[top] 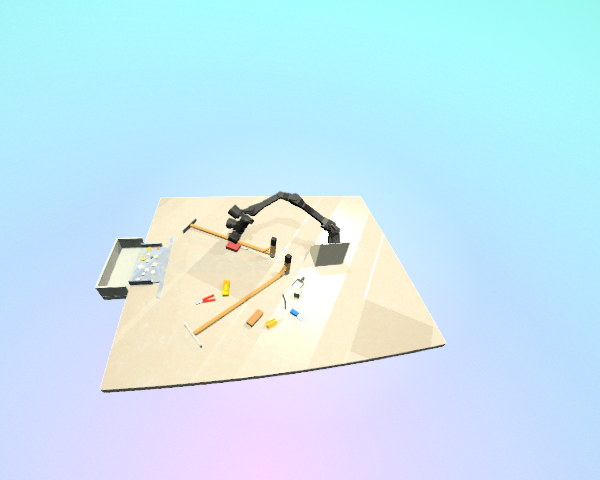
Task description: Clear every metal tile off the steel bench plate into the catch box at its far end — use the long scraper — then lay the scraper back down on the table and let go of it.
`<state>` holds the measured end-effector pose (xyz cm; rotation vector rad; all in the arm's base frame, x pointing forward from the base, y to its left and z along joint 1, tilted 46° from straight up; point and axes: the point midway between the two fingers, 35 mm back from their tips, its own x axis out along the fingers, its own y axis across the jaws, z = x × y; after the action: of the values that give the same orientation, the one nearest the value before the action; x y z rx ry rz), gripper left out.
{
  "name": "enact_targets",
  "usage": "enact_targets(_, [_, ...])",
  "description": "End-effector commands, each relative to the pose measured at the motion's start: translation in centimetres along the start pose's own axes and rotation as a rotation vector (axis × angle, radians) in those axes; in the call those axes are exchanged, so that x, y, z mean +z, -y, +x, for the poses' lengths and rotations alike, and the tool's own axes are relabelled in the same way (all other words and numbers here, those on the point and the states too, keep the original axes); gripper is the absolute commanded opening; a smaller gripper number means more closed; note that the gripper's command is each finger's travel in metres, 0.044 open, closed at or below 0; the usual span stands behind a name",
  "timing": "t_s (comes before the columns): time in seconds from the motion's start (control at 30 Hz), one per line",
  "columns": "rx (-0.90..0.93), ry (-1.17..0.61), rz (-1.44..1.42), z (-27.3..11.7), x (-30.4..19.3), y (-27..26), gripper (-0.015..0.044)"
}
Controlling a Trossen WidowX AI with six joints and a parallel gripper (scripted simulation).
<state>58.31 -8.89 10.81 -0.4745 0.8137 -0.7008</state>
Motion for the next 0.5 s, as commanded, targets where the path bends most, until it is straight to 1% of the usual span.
enact_targets(0.0, [0.002, 0.008, 0.007, -1.5, 1.0, -0.1, 0.0])
enact_targets(0.47, [0.006, 0.008, 0.008, -6.1, 3.1, -0.1, 0.0])
